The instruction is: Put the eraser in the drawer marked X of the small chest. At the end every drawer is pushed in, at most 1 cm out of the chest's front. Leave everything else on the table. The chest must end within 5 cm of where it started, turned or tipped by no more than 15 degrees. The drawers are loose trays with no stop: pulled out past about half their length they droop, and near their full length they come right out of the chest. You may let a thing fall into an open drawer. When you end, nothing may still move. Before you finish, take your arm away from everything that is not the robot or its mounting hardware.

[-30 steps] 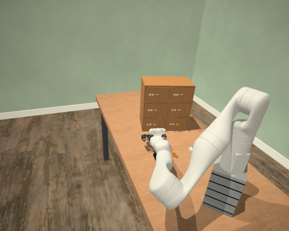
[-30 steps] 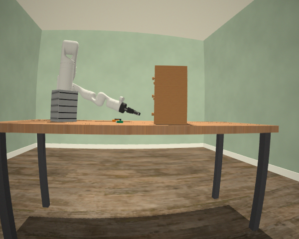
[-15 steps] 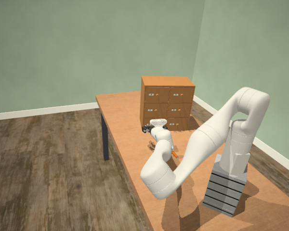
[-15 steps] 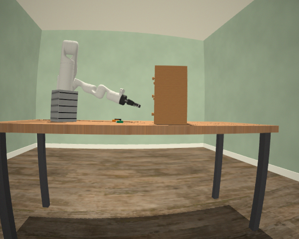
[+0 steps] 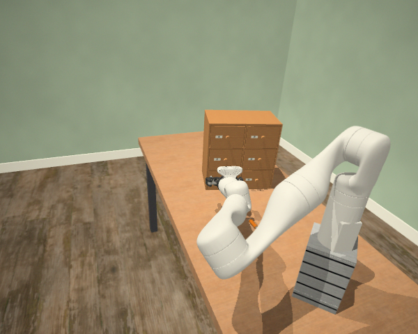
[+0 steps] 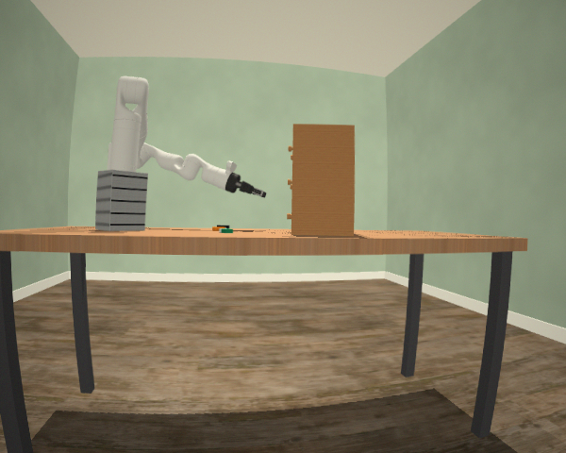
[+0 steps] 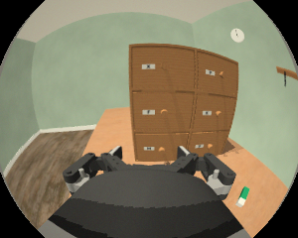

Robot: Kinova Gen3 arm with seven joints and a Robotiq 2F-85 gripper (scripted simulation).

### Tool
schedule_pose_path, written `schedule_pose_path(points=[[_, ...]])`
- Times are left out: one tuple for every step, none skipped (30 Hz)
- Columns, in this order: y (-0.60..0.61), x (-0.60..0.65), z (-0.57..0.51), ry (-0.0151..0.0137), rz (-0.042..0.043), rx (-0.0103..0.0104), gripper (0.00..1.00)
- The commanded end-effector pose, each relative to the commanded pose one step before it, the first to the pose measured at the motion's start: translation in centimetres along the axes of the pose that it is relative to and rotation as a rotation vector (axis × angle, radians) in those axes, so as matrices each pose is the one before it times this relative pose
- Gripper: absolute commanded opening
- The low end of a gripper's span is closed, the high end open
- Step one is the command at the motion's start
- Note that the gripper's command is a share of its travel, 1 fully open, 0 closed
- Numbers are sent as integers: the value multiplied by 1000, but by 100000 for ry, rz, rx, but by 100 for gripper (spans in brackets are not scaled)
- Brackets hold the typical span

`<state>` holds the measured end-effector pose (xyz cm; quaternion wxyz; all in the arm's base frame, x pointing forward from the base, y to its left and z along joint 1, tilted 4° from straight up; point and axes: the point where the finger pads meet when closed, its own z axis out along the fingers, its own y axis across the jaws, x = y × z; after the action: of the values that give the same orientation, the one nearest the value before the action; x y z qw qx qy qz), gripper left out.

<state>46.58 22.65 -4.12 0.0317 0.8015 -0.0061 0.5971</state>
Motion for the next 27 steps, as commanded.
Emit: schedule_pose_path(points=[[-46,77,-37,-43,337,-13,100],[0,1,-1,-15,0,0,100],[0,1,-2,-22,0,0,100],[0,0,0,0,0,0,100],[0,0,0,0,0,0,100],[0,2,-3,-31,0,0,100],[0,2,-3,-40,0,0,100],[0,3,-4,-51,0,0,100],[0,4,-5,-63,0,0,100],[-1,4,-6,-76,0,0,100],[-1,5,-7,-90,0,-1,100],[-1,6,-9,-105,0,-1,100],[-1,7,-10,-121,0,-1,100],[-1,8,-12,-138,0,-1,100],[-1,9,-13,-156,0,-1,100],[-1,10,-15,-175,0,-1,100],[-1,11,-17,-194,0,-1,100],[-1,12,-19,-214,0,-1,100],[-1,13,-21,-235,0,-1,100],[0,14,-23,-256,0,0,100],[0,0,0,0,0,0,100],[0,0,0,0,0,0,100],[0,15,-25,-278,0,0,100],[0,16,-27,-300,0,0,100],[0,17,-30,-323,0,0,100],[1,18,-32,-347,0,1,100],[1,19,-35,-371,0,1,100]])
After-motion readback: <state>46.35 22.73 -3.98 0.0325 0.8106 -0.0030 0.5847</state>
